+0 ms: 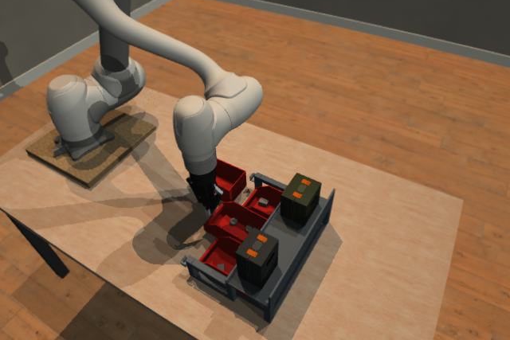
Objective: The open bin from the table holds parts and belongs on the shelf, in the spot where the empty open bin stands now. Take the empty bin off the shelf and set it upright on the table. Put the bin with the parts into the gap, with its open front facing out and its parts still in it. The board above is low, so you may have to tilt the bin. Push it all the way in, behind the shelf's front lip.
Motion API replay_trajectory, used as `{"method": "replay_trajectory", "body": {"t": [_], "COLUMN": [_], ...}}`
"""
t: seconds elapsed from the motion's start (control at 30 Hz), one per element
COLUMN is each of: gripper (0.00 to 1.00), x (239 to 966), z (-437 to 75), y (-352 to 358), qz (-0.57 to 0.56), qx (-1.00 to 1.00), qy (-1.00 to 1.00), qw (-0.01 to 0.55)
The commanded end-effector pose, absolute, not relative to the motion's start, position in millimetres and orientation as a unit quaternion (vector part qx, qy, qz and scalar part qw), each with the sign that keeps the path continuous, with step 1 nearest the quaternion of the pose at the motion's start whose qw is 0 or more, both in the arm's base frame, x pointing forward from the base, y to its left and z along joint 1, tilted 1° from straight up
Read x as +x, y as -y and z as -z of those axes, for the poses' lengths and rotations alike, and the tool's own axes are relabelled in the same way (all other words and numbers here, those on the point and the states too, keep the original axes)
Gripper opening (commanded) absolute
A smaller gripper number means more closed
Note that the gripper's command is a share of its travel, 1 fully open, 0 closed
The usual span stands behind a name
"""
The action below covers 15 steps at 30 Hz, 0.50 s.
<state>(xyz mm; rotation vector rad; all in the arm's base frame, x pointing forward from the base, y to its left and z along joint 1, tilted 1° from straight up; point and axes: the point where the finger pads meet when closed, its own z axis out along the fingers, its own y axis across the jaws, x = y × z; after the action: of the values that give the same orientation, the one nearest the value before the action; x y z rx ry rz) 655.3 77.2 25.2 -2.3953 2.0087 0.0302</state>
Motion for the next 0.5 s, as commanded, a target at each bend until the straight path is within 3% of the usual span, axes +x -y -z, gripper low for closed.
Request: {"method": "replay_trajectory", "body": {"t": [0.0,0.47], "gripper": [0.10,0.10], "x": [655.8,663.4], "z": [-25.3,-25.3], "y": [-77.3,-78.6], "qz": [-0.010,-0.010], "qx": [-0.766,-0.766], "qy": [-0.643,-0.643], "qw": [0.008,0.008]}}
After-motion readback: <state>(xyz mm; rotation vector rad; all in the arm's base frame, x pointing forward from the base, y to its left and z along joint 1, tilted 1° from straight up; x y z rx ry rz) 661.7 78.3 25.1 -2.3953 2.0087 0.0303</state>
